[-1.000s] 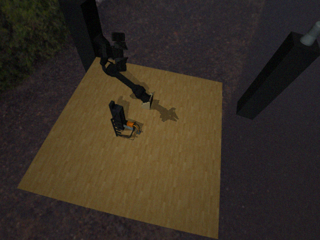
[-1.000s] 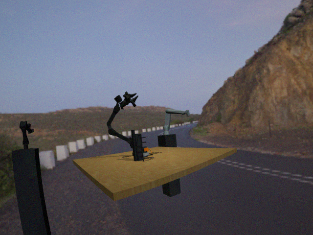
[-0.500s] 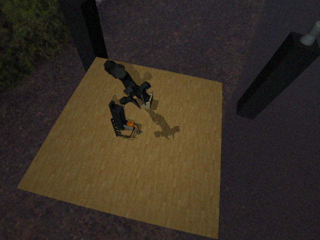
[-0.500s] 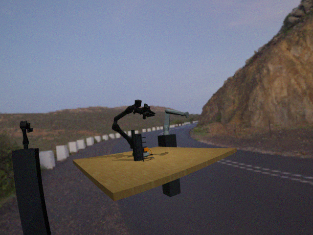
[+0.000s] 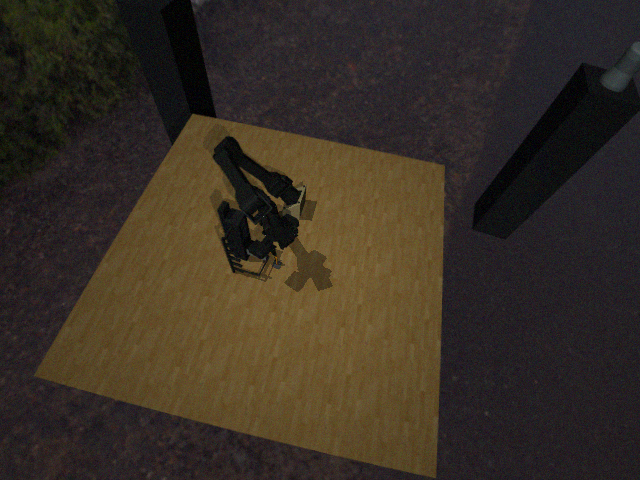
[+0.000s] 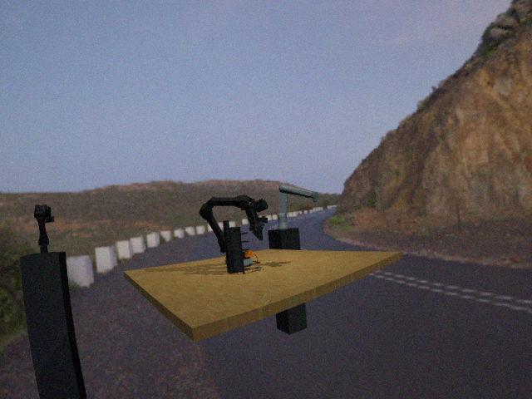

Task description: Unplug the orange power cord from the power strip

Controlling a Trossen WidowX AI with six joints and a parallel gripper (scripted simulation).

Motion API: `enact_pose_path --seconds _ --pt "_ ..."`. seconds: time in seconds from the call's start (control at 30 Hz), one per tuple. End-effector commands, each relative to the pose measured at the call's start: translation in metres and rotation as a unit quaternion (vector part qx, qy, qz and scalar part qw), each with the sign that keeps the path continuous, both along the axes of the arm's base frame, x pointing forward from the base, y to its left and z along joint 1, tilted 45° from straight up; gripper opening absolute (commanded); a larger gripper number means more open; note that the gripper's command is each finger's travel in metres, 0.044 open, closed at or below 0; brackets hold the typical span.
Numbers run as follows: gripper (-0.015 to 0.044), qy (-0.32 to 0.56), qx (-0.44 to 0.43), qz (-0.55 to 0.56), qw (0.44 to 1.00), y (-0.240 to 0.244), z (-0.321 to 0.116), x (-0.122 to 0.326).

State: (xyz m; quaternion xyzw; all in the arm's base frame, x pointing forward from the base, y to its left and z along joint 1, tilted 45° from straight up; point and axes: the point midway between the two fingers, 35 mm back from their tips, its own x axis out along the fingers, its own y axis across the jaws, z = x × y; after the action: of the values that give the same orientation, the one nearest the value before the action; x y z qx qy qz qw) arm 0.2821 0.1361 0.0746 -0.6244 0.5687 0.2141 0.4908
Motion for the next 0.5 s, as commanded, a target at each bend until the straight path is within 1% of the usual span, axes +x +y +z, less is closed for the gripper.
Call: enact_pose_path --seconds 0.0,0.07,0.47 --pt "0.0160 0.121 -0.116 0.049 0.985 -0.0482 -0.0190 -0.0124" --pt "0.0160 0.146 -0.135 0.058 0.978 -0.0566 -0.0215 -0.0151" --pt "0.0160 0.146 -0.135 0.058 0.978 -0.0578 -0.0203 -0.0147"
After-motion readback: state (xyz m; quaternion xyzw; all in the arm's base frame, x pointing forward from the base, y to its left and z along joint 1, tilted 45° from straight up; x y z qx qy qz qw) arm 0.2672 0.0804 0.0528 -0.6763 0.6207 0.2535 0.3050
